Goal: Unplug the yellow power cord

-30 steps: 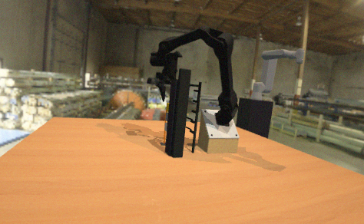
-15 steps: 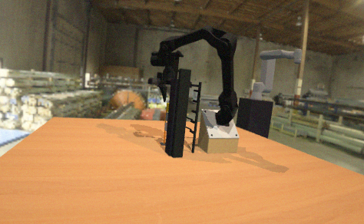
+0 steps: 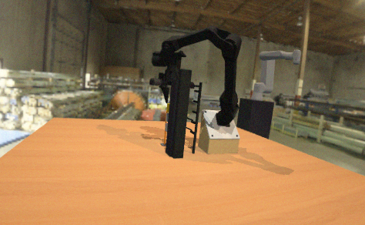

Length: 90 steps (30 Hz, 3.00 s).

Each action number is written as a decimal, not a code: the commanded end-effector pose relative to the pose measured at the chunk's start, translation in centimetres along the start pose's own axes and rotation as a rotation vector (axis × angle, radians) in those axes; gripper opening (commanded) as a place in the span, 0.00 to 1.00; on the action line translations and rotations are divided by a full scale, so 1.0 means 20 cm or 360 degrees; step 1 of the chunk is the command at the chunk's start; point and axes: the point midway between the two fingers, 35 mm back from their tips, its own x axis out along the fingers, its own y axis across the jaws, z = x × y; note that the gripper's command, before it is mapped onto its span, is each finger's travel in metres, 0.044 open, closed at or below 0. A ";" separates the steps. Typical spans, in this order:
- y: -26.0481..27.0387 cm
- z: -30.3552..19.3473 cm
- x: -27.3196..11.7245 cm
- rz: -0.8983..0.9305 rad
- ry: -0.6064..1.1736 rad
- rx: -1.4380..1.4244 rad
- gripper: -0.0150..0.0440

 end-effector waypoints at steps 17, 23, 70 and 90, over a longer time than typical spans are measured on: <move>0.00 -0.01 0.05 0.0001 -0.0001 0.0000 0.35; 0.00 -0.01 0.05 0.0001 -0.0001 0.0000 0.28; 0.02 0.21 0.05 -0.0023 -0.0001 -0.0037 0.39; 0.01 0.21 0.00 0.0004 0.0000 0.0006 0.53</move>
